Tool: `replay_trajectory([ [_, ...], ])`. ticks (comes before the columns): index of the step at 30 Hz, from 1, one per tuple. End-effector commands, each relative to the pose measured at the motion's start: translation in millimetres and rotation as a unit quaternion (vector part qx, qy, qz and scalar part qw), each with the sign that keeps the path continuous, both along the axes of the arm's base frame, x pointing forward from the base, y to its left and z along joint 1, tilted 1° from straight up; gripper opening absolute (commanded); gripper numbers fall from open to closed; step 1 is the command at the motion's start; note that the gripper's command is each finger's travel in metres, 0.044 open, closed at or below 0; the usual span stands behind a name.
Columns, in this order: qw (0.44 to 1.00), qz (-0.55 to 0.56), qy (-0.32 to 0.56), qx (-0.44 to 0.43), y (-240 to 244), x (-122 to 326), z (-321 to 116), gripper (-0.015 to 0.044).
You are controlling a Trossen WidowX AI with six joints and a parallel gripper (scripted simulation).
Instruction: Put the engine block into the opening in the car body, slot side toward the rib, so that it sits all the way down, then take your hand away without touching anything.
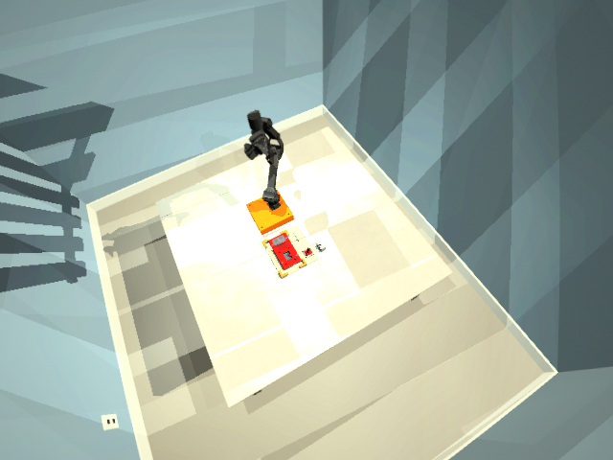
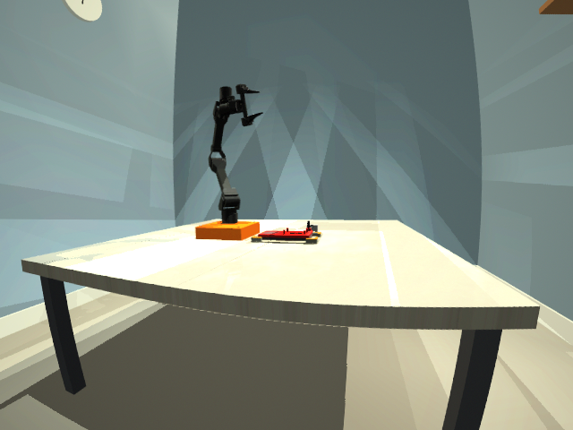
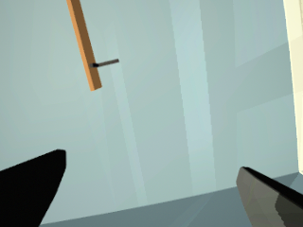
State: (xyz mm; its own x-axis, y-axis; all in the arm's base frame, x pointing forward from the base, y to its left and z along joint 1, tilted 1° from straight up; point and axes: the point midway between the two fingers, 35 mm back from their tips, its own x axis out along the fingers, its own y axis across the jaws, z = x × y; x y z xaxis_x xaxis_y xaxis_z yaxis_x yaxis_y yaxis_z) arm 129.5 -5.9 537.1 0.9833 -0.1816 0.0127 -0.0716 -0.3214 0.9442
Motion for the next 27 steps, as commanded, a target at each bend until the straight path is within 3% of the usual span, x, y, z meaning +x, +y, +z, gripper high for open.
replay_trajectory([
  [1,0.999,0.008,0.023,-0.032,-11,12,-5,0.0440],
  [27,0.947,0.101,0.174,-0.251,-52,92,-58,0.0440],
])
